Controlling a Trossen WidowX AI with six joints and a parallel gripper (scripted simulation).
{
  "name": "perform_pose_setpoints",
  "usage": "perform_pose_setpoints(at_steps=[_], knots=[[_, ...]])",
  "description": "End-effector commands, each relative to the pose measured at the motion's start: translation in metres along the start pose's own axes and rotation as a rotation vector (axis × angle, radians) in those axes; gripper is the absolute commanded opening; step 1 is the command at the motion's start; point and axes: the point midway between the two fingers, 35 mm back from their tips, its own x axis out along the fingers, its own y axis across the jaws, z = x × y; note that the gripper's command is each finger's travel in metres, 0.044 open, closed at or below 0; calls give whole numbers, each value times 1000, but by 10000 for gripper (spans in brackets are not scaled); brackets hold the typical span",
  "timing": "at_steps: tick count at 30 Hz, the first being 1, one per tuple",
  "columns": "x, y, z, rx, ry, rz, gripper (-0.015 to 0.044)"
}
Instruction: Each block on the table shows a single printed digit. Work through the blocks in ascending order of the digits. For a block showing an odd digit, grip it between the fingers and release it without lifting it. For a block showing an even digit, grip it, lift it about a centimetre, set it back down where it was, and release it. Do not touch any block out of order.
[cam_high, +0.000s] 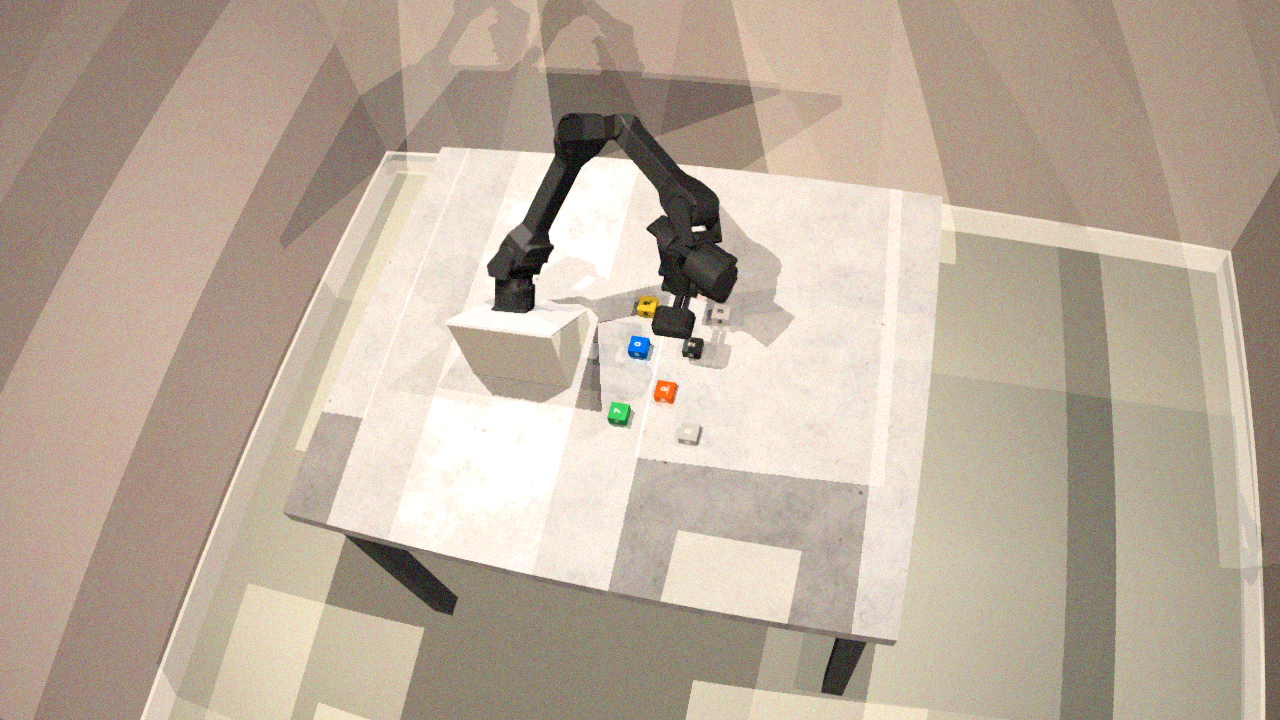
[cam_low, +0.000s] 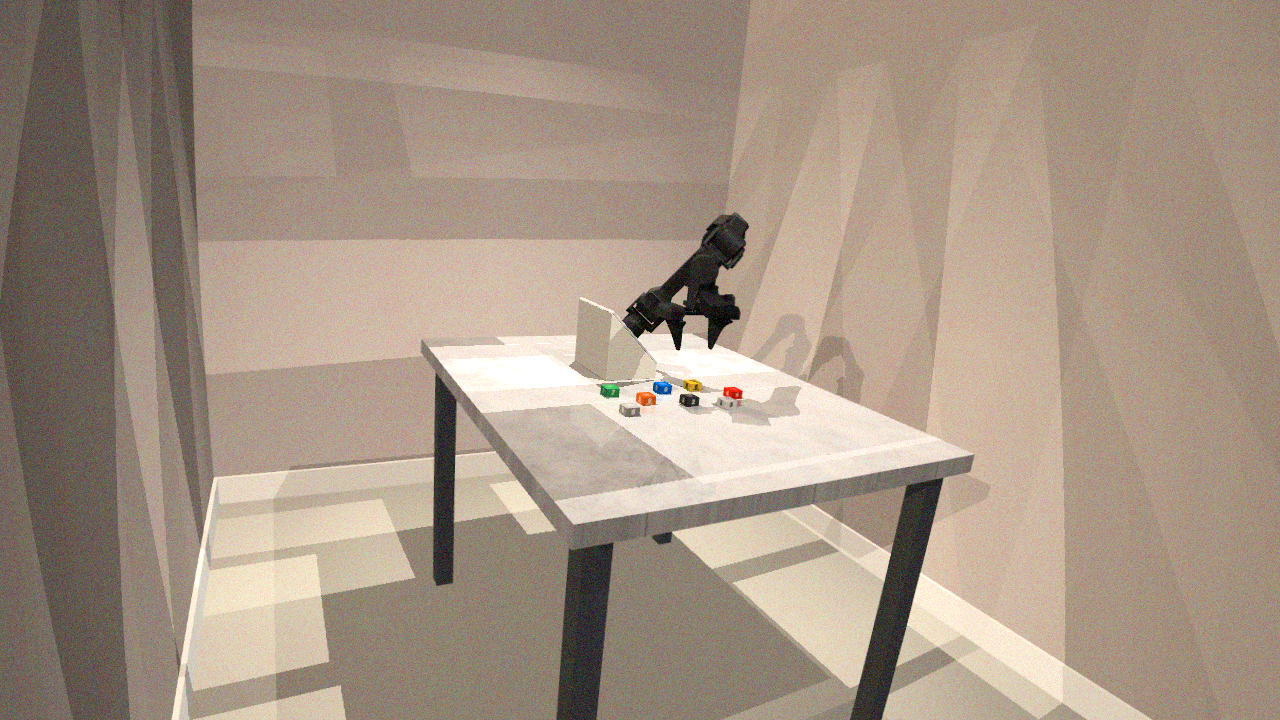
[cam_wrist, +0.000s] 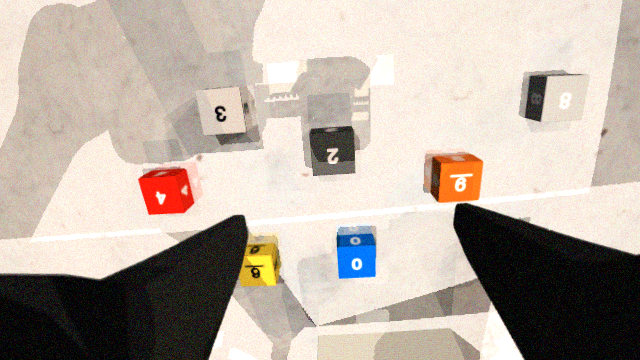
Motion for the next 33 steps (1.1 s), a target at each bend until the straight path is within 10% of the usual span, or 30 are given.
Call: perform_pose_setpoints(at_steps=[1,14,33], knots=[[1,0,0,-8,4,-3,400],[1,-2,0,-8,4,-3,400],[-2,-163,27,-11,1,-13,400]])
